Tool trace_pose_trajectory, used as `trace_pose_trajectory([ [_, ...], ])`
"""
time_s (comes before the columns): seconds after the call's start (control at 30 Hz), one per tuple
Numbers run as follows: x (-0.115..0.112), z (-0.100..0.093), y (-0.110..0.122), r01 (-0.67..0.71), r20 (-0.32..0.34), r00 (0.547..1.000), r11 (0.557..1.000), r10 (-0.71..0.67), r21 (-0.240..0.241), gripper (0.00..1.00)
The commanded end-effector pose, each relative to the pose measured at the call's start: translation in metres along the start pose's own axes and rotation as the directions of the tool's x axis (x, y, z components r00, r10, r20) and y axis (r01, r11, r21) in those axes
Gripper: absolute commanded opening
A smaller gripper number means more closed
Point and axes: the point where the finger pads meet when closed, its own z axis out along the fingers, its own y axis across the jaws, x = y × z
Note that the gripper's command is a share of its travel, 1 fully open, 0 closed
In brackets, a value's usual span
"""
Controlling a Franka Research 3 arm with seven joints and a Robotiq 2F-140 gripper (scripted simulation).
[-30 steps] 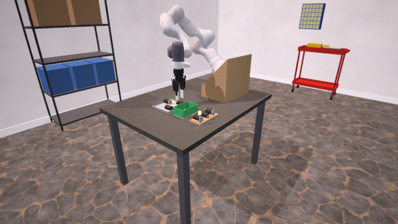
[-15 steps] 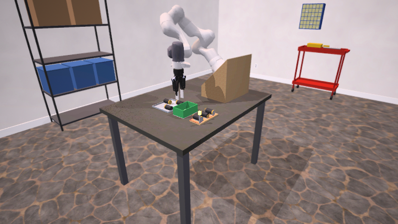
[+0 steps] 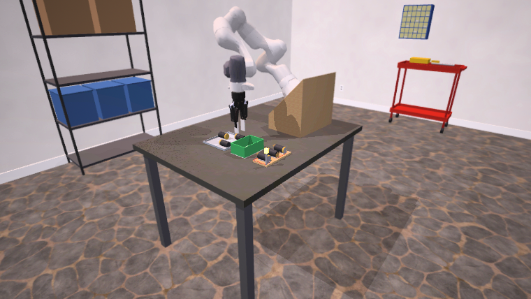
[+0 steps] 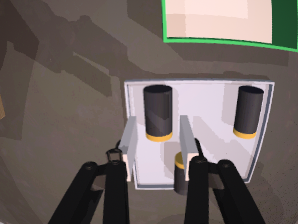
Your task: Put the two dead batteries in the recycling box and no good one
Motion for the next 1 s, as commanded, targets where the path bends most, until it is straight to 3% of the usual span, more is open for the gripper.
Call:
trace_pose_trajectory([
  [0.0, 0.0017, -0.0001, -0.0004, 0.002, -0.001, 1.0, 1.0, -0.002, -0.003, 0.29],
  [0.97, 0.0017, 0.0024, -0.0004, 0.002, -0.001, 1.0, 1.0, -0.002, -0.003, 0.29],
])
